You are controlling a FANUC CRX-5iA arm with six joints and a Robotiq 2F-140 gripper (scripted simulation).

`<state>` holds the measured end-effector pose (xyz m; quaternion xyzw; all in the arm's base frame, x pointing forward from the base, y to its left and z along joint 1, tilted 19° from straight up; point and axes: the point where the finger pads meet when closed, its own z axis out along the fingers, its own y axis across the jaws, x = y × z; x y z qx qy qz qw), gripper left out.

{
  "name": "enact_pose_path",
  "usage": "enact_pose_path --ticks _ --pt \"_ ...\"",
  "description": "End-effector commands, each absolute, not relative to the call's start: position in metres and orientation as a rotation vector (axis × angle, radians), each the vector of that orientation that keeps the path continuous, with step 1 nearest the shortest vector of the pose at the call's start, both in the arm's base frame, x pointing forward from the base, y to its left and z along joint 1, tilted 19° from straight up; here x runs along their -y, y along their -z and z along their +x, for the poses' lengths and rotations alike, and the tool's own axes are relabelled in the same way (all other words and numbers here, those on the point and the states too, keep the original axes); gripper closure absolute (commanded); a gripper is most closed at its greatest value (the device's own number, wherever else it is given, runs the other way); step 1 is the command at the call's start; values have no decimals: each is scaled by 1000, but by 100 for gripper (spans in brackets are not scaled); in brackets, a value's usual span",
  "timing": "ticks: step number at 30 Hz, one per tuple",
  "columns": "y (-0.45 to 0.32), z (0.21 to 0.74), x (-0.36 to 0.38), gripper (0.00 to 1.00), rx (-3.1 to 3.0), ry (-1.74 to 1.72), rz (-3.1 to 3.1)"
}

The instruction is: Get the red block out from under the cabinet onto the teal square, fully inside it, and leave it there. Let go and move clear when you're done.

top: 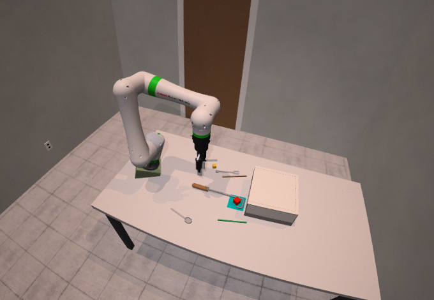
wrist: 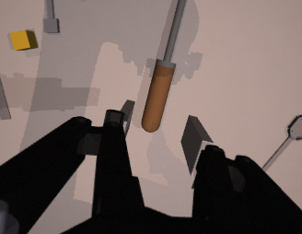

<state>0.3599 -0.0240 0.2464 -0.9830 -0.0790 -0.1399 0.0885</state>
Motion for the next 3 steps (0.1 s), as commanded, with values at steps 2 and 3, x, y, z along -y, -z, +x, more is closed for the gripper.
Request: enact_pose_path --ticks 2,3 --pt "-247 360 24 66 235 417 -2926" --pt "-247 360 24 66 235 417 -2926"
